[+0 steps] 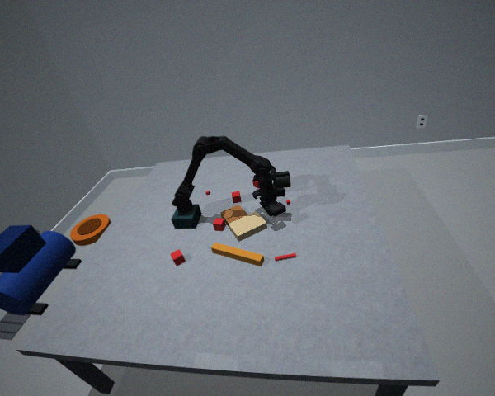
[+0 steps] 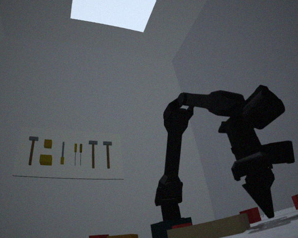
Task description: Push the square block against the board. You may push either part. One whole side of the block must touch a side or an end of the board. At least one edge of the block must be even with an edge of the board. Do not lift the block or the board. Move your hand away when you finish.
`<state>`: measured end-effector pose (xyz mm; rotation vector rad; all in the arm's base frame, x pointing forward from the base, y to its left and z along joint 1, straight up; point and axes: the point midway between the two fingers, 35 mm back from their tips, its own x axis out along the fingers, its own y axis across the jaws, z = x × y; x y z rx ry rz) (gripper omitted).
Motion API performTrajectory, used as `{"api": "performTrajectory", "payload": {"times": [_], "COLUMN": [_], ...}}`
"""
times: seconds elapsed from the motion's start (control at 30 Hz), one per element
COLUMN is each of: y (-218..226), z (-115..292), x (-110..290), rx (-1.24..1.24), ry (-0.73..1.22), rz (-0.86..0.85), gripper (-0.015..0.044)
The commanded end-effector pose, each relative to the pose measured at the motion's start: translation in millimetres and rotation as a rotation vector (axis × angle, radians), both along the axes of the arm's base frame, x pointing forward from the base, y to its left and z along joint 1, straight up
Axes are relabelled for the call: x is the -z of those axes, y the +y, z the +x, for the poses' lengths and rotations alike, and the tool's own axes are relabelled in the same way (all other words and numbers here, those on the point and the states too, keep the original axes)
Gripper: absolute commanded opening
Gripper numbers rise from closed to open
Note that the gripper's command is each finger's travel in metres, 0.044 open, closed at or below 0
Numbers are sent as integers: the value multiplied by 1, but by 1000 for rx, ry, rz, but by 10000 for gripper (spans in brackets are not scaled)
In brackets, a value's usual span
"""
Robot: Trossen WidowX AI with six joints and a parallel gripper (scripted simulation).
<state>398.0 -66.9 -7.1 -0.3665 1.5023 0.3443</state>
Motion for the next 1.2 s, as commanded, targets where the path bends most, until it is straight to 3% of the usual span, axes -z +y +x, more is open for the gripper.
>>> {"api": "performTrajectory", "payload": {"times": [0.0, 0.2, 0.4, 0.63, 0.9, 1.1, 1.17], "y": [3, 7, 6, -3, -76, -94, -95], "z": [5, 13, 9, 4, -102, -189, -198], "x": [4, 4, -51, -49, -55, -47, -45], "rx": [3, 3, 3, 1, 3, 6, 6], "ry": [11, 10, 10, 1, 14, 25, 26], "rz": [-1, -1, -1, 0, -8, -9, -9], "gripper": [0, 0, 0, 0, 0, 0, 0]}}
